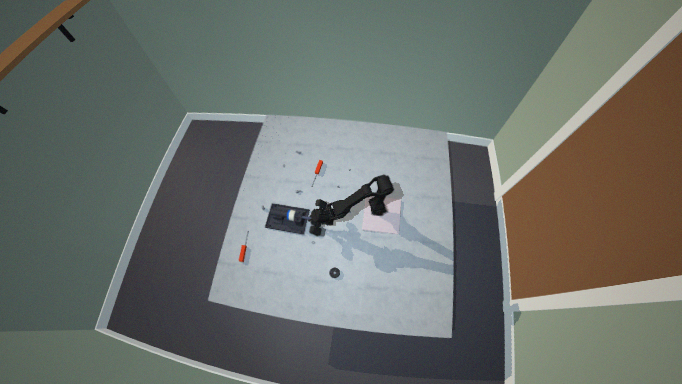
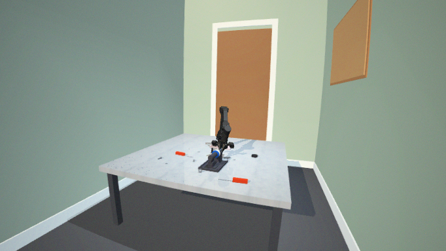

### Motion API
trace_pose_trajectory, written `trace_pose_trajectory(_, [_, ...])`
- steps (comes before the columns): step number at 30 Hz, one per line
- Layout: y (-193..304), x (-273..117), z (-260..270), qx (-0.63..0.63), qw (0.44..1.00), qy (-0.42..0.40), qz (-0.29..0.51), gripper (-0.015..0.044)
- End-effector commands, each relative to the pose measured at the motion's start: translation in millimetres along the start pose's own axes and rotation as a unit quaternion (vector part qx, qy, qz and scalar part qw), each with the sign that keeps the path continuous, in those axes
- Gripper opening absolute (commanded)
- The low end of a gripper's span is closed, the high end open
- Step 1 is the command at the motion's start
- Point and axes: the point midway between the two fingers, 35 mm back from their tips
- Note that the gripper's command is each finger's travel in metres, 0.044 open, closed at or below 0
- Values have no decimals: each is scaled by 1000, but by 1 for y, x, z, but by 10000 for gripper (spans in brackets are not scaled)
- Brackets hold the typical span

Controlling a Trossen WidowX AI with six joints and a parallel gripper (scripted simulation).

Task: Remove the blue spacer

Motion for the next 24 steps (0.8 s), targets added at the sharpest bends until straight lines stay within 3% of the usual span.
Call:
trace_pose_trajectory(1, [0, -1, 0, 3, 1000, -1, 0, 0])
trace_pose_trajectory(24, [-2, -2, 1, 3, 1000, -1, 0, 0])
Point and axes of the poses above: the point midway between the two fingers, 35 mm back from their tips, its own x axis out along the fingers, its own z axis across the jaws, y = z × x, and after that the axes turned 10 degrees about x, right-handed
